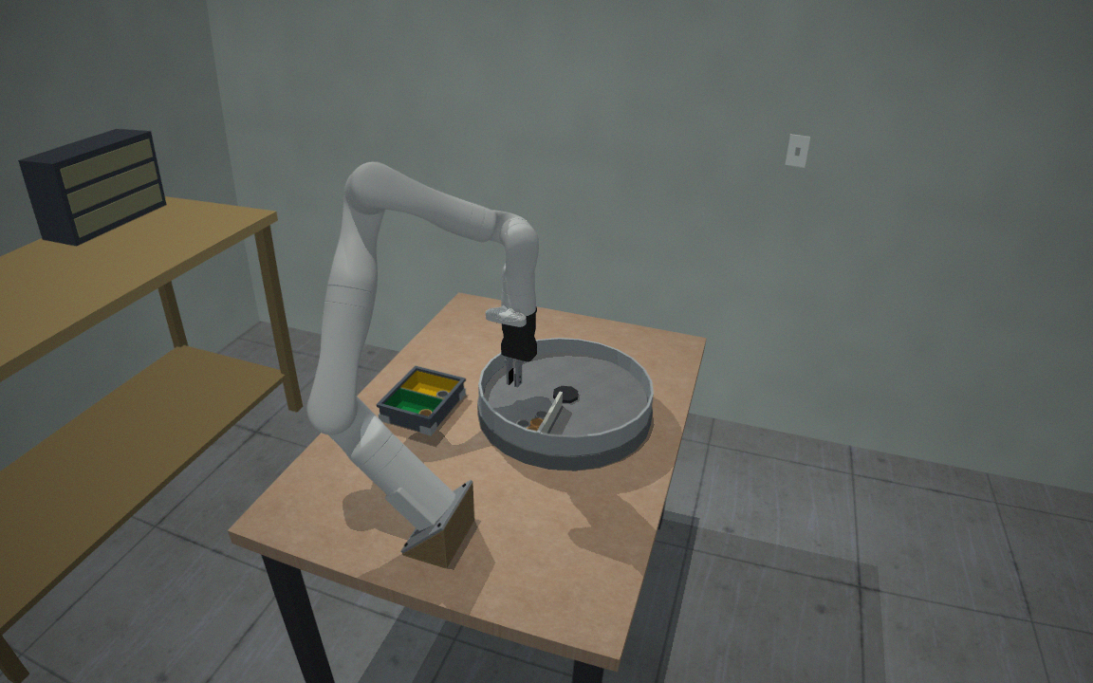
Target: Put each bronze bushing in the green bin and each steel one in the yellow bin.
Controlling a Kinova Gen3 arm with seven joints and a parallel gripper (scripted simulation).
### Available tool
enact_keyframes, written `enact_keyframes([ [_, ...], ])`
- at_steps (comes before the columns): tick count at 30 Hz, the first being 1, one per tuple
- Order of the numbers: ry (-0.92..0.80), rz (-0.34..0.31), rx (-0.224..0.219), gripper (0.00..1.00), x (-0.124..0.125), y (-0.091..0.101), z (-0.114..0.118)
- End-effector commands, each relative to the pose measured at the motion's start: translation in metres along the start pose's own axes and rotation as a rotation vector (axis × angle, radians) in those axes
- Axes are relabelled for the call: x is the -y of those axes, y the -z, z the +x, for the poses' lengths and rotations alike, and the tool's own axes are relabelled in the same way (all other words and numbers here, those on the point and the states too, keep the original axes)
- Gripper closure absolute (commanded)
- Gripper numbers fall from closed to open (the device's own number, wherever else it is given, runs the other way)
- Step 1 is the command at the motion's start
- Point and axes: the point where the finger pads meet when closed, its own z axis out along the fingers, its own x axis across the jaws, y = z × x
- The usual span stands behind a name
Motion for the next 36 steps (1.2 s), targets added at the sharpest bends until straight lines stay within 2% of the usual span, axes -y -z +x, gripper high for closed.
enact_keyframes([
  [1,-0.015,0.002,-0.016,0.6,0.0,-0.004,-0.007],
  [2,-0.015,0.002,-0.016,0.6,0.0,-0.004,-0.007],
  [7,-0.015,0.002,-0.016,0.6,0.004,-0.009,-0.063],
  [19,-0.015,0.002,-0.016,0.6,0.004,-0.009,-0.063],
  [24,-0.015,0.002,-0.015,0.6,0.004,-0.024,-0.063],
  [36,-0.015,0.002,-0.015,0.6,0.004,-0.038,-0.062],
])
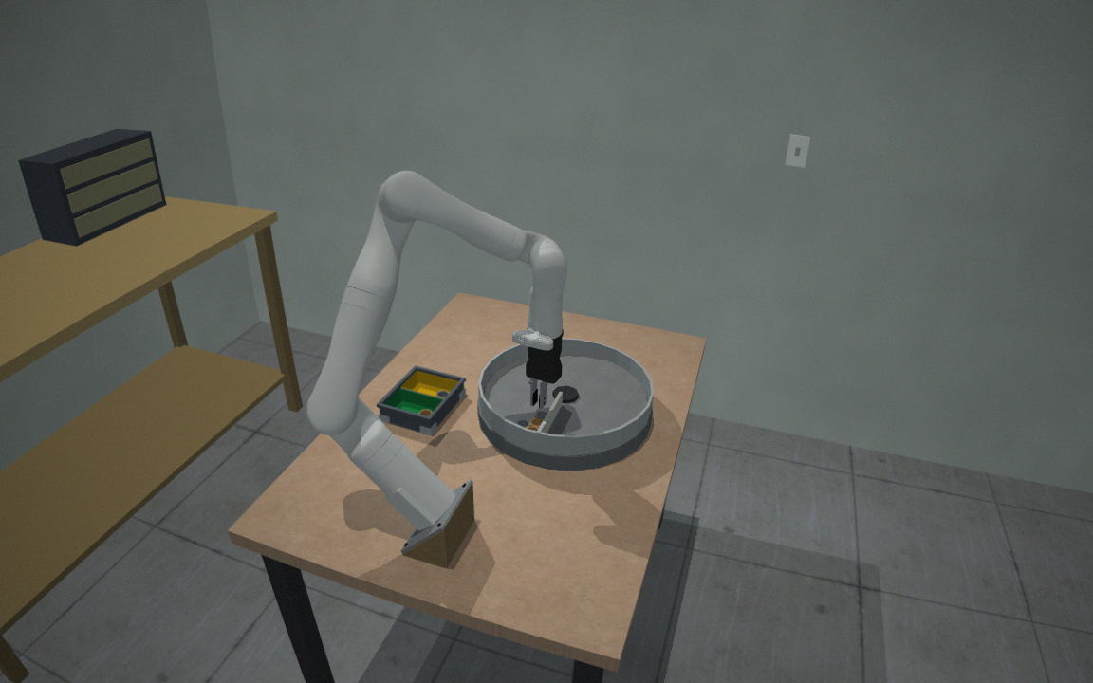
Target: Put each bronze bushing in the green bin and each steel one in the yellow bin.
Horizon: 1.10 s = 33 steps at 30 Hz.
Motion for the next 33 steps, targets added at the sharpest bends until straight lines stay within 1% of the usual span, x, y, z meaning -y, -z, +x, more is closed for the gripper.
enact_keyframes([
  [1,-0.001,0.002,-0.001,0.6,0.001,-0.001,0.0],
  [6,-0.001,0.002,-0.001,0.6,0.001,-0.016,0.0],
  [16,-0.001,0.002,-0.001,0.6,0.001,-0.016,0.0],
  [29,-0.001,0.002,-0.001,0.6,0.001,-0.03,0.0],
  [33,-0.001,0.002,-0.001,0.6,0.001,-0.03,0.0],
])
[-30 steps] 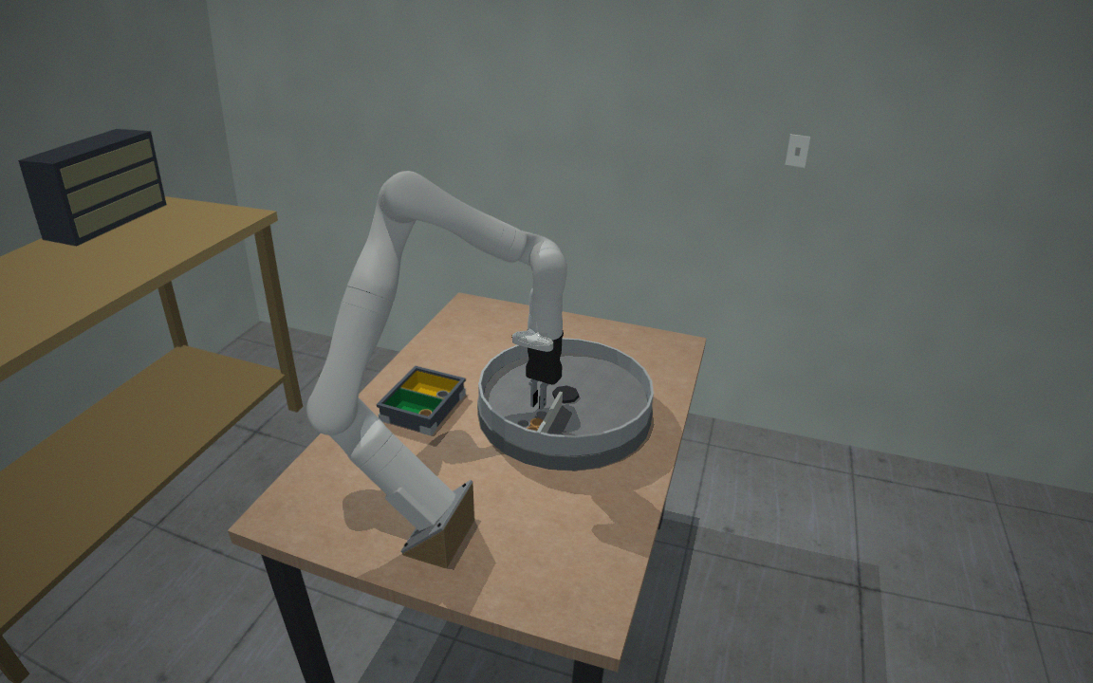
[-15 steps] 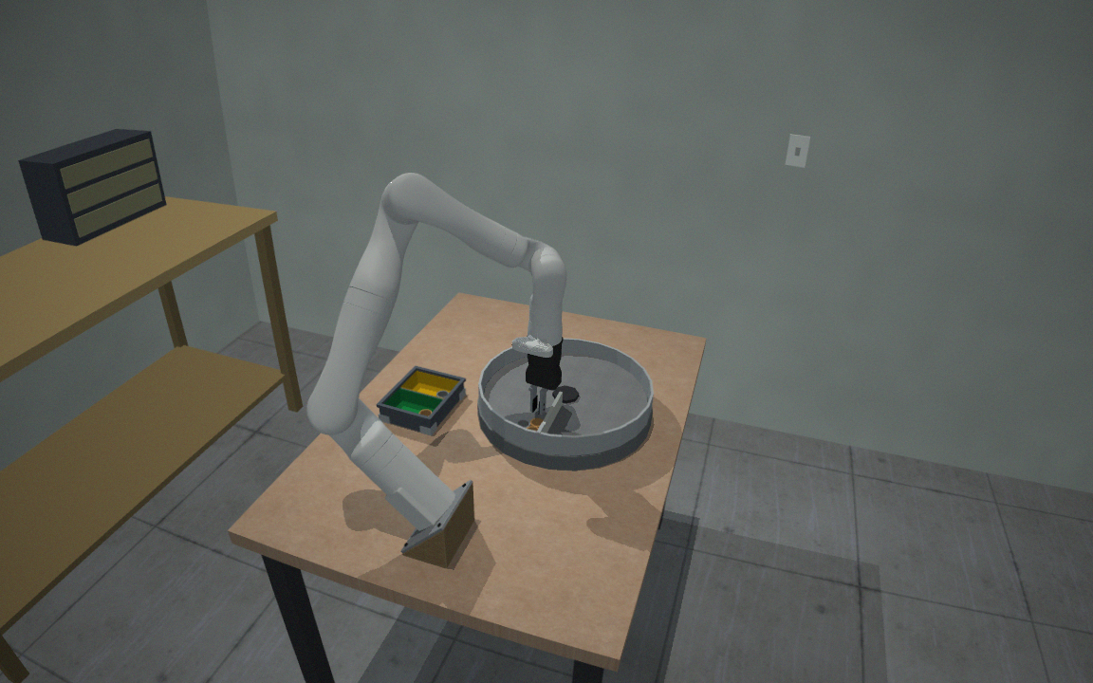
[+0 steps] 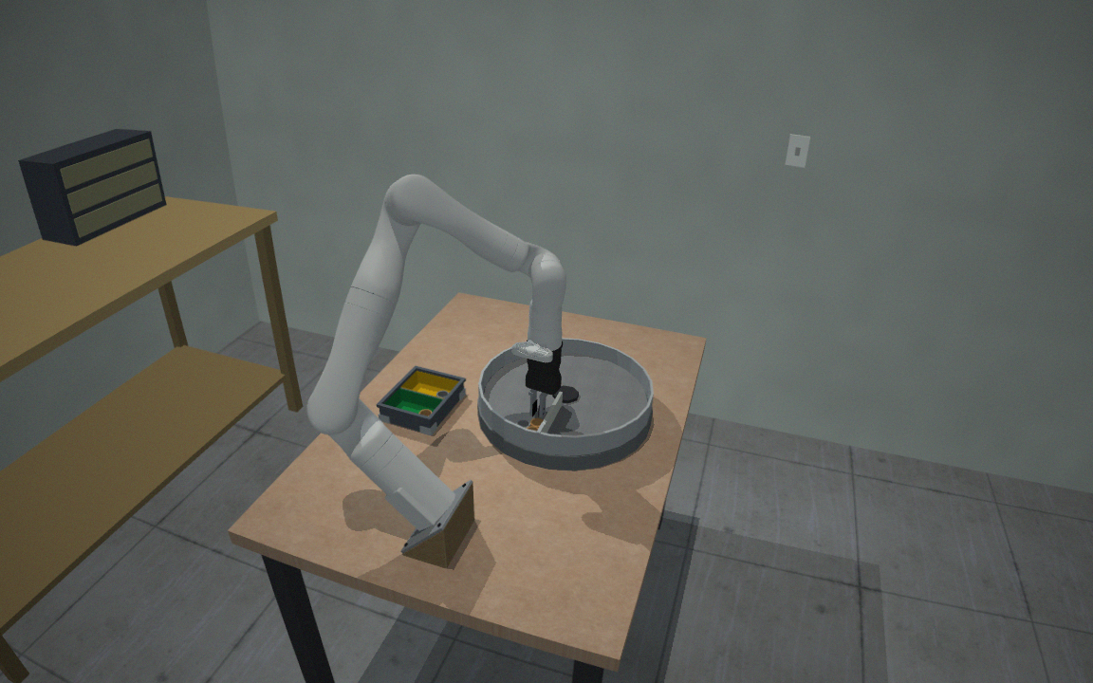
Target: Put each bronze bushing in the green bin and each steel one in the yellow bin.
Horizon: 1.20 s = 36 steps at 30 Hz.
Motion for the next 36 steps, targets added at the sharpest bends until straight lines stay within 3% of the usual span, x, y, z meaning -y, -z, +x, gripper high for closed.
enact_keyframes([
  [1,0.0,0.0,0.0,0.6,0.0,0.0,0.0],
  [23,0.0,0.0,0.0,0.6,0.0,-0.013,0.0],
  [24,0.0,-0.001,0.0,1.0,0.0,-0.013,0.0],
  [36,0.0,0.0,-0.001,1.0,0.0,-0.013,0.0],
])
